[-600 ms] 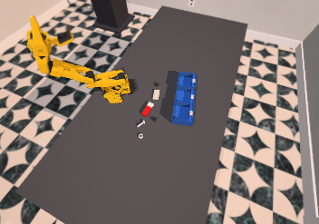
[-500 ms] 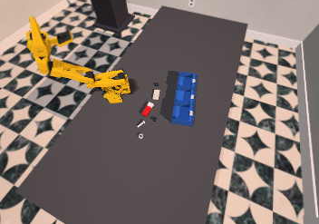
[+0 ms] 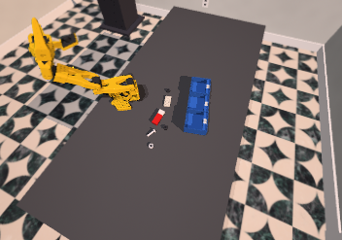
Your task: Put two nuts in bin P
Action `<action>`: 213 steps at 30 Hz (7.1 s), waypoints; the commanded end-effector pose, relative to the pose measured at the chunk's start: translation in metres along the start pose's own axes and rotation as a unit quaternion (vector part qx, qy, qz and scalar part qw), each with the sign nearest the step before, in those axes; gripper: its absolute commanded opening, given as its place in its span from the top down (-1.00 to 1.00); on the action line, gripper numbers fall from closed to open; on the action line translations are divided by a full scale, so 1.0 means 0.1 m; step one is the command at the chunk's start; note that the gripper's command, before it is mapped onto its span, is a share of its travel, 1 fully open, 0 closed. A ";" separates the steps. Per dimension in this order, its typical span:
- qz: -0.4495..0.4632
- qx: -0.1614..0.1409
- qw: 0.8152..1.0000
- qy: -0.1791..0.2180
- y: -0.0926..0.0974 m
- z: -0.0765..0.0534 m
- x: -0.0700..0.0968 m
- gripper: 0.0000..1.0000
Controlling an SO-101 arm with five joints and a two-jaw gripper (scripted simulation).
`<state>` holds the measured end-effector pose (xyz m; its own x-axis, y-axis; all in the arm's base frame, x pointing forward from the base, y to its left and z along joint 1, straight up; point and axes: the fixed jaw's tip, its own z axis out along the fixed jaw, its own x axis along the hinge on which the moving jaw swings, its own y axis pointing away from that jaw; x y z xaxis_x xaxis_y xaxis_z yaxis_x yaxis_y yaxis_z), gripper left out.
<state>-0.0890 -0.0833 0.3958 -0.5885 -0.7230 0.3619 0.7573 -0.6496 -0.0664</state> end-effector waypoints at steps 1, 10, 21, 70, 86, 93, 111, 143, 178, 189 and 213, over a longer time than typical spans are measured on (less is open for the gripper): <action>0.008 -0.006 1.000 -0.018 0.02 0.07 -0.09 -1.00; 0.041 -0.031 0.995 -0.091 0.07 0.33 -0.44 -1.00; 0.070 -0.045 0.987 -0.137 0.12 0.37 -0.66 -1.00; 0.201 -0.201 0.878 -0.384 0.43 0.48 -2.08 -1.00; 0.234 -0.269 0.822 -0.444 0.55 0.35 -2.50 -1.00; 0.250 -0.311 0.788 -0.469 0.61 0.25 -2.72 -1.00; 0.275 -0.390 0.714 -0.511 0.72 -0.01 -3.09 -1.00; 0.291 -0.505 0.586 -0.563 0.80 -0.53 -3.52 -1.00; 0.291 -0.586 0.496 -0.571 0.85 -0.90 -3.70 -1.00; 0.310 -0.652 0.458 -0.518 0.93 -0.97 -3.67 -1.00; 0.352 -0.902 0.228 -0.102 1.30 -1.35 -3.44 -1.00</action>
<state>0.1708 0.0551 0.1326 -0.1923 -0.9460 -0.2609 -0.8571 0.2914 -0.4247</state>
